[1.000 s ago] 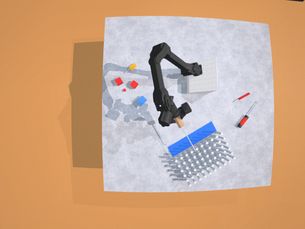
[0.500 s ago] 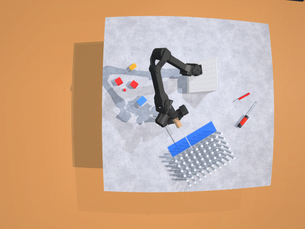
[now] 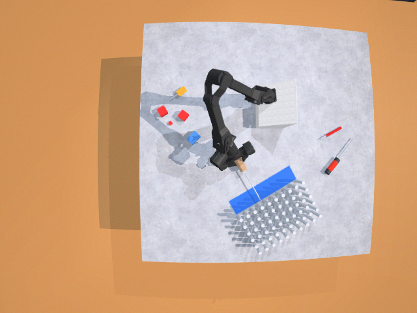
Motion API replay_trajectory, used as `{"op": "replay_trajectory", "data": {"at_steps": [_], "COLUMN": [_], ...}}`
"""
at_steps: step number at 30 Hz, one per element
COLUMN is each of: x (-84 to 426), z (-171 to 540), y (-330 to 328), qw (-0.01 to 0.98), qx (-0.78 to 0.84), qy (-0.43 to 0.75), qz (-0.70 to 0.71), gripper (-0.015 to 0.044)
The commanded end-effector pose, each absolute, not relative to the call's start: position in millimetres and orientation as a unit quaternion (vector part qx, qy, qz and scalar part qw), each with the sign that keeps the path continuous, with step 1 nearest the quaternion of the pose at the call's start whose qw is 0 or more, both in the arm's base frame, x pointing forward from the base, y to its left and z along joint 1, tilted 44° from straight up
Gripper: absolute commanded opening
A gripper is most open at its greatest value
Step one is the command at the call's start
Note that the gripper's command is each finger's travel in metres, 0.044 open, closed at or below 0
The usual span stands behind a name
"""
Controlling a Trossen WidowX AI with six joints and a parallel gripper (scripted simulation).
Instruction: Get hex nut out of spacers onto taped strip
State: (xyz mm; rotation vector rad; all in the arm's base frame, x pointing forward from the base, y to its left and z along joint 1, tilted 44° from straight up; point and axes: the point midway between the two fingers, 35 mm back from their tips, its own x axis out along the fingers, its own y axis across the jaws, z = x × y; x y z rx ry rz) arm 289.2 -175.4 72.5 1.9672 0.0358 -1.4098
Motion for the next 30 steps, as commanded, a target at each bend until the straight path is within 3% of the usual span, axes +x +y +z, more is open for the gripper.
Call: {"op": "replay_trajectory", "data": {"at_steps": [1, 30], "x": [291, 309], "z": [71, 64], "y": [-174, -170], "qw": [0.353, 0.353], "qx": [0.762, 0.762], "qy": [0.018, 0.018], "qz": [-0.543, -0.543], "gripper": [0.0, 0.0]}}
